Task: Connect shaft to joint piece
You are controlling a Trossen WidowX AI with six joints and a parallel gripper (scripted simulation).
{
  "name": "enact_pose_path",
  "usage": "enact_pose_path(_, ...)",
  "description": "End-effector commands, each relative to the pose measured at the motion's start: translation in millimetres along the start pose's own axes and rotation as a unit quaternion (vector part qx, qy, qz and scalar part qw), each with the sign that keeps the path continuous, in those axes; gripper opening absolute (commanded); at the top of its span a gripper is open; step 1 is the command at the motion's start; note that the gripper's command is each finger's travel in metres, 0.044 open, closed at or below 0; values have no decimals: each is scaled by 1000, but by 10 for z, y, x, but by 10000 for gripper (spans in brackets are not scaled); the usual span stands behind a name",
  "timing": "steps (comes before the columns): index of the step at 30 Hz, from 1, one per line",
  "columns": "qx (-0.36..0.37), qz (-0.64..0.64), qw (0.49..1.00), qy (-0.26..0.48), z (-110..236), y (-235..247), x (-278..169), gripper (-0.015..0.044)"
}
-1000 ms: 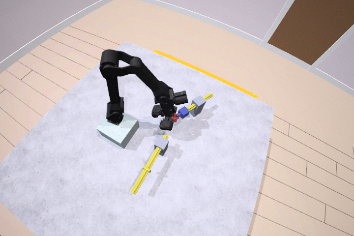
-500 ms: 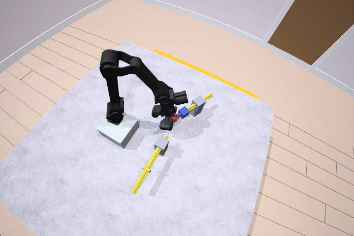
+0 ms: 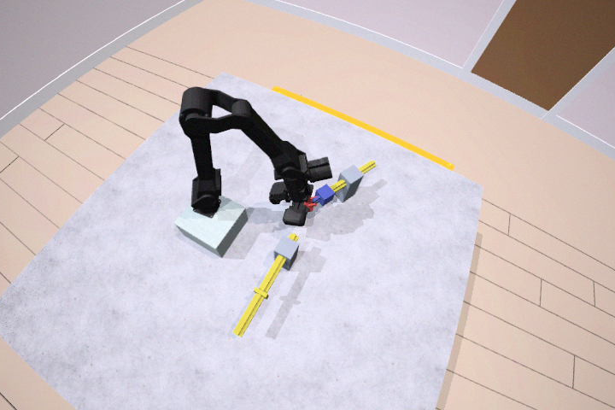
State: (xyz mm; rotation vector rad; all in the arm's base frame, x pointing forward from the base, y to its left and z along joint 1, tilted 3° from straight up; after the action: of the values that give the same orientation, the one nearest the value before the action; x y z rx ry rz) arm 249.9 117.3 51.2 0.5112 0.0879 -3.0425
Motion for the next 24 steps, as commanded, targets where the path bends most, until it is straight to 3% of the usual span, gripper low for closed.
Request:
enact_pose_path(1, 0, 2, 1000, -1, -7, 0, 7, 182)
enact_pose_path(15, 0, 0, 1000, 0, 0, 0, 0, 147)
enact_pose_path(20, 0, 0, 1000, 0, 0, 0, 0, 16)
enact_pose_path(24, 0, 0, 1000, 0, 0, 0, 0, 0)
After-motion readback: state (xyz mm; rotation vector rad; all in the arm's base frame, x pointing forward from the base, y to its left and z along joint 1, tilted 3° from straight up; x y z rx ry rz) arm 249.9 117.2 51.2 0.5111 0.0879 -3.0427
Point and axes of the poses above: the point midway between the two fingers, 35 mm back from their tips, its own z axis back along the fingers, its own y axis across the jaws, x = y × z, the point moved 6 cm from there along z, back along the fingers, and after that the axes turned 2 degrees about -z, right-handed, at the moved point
